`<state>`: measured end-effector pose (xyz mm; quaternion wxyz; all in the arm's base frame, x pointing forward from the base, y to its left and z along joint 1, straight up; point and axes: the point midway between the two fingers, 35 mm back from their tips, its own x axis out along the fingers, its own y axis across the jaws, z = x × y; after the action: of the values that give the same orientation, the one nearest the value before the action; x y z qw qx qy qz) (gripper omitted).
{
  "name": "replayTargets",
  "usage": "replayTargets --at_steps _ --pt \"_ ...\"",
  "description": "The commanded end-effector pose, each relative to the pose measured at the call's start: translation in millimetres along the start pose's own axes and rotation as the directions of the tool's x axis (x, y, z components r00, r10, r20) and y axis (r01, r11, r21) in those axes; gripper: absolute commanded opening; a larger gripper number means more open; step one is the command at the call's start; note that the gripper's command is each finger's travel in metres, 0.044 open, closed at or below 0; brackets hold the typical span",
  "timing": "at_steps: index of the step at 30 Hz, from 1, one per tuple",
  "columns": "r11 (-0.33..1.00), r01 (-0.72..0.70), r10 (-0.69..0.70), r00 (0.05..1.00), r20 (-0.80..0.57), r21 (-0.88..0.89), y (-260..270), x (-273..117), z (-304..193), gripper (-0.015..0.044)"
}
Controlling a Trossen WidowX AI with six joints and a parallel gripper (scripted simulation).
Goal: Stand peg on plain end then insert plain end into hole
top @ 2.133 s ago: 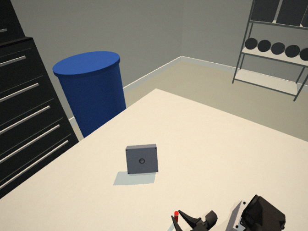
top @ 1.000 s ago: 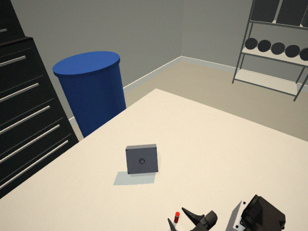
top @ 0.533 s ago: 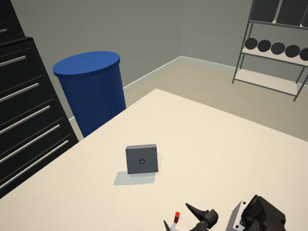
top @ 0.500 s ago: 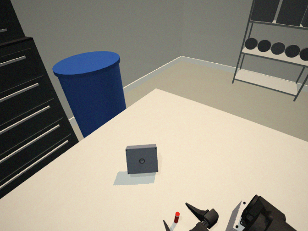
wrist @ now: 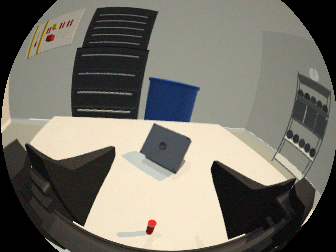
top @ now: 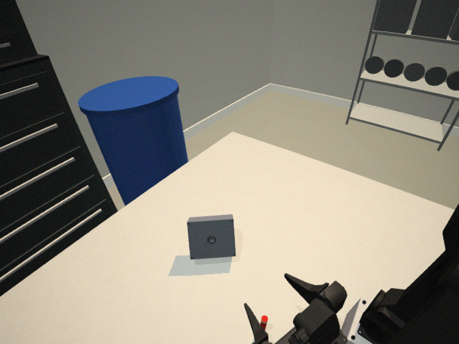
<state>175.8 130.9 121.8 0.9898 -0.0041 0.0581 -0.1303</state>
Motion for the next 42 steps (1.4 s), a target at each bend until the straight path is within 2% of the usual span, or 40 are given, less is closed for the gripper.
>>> replayTargets --at_steps 1,12,24,33,42 --pt "1.000 -0.001 0.001 1.000 0.001 0.004 -1.7 -0.8 8.2 0.0440" --pt "0.974 0.200 -0.219 0.953 -0.210 -0.107 -24.0 14.7 -14.0 0.0440" --pt "0.920 0.307 -0.391 0.772 -0.501 -0.245 -41.4 21.6 -43.1 0.0440" --pt "0.914 0.280 -0.404 0.581 -0.706 -0.293 -42.4 22.3 -60.9 0.0440" --pt "0.947 0.200 -0.313 0.397 -0.863 -0.252 -33.6 24.8 -70.2 0.0440"
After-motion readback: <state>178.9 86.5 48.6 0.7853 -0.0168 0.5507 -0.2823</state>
